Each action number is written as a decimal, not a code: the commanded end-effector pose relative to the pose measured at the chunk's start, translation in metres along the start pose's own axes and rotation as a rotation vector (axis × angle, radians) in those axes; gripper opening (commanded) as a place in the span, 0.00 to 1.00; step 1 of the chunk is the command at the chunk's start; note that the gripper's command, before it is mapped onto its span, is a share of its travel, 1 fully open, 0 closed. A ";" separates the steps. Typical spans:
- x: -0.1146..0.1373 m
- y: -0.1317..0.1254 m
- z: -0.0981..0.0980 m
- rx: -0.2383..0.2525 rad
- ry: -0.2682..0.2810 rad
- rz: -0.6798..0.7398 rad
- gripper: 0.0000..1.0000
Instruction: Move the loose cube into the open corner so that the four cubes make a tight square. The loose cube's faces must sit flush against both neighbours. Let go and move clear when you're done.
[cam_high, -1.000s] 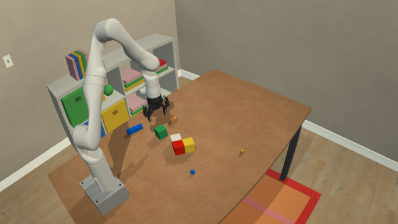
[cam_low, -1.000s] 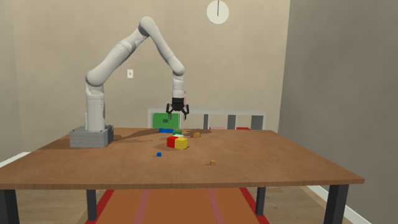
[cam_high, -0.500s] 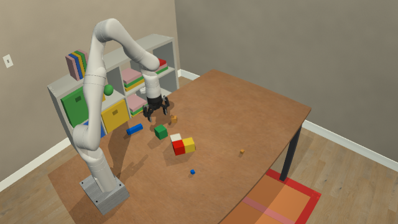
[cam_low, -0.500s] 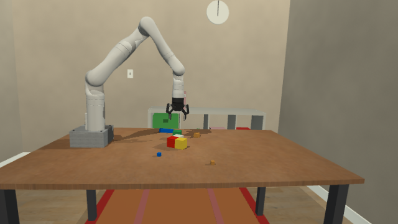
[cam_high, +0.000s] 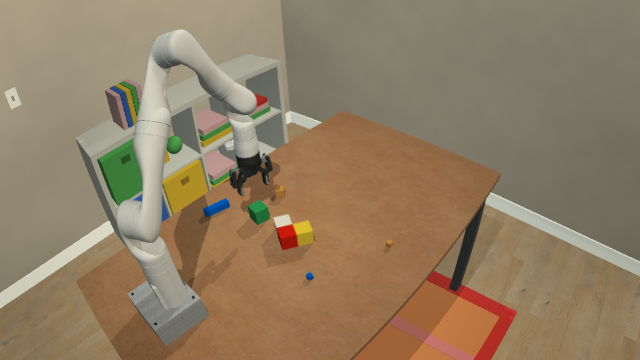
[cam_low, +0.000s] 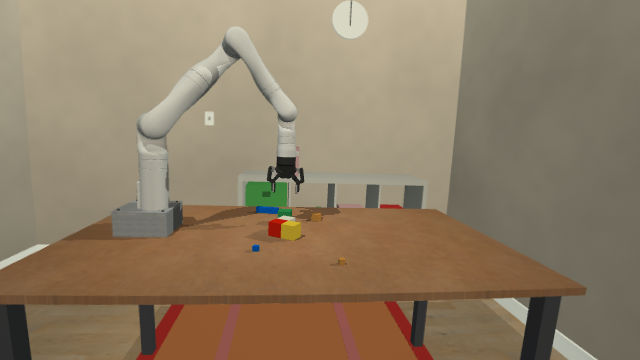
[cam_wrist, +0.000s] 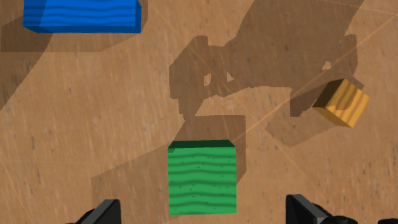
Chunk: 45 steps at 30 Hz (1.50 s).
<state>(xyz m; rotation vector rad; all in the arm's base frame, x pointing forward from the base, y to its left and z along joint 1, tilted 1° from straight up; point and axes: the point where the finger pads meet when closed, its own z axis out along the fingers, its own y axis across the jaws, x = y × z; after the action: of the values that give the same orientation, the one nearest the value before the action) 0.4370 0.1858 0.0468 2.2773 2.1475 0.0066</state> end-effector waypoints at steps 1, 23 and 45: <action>0.000 0.001 -0.001 -0.002 0.001 0.000 1.00; 0.000 0.001 -0.001 -0.002 0.001 0.000 0.83; 0.000 0.001 -0.001 -0.002 0.001 0.000 0.83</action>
<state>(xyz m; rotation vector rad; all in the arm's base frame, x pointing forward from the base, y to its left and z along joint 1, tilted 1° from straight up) 0.4370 0.1858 0.0468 2.2773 2.1475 0.0066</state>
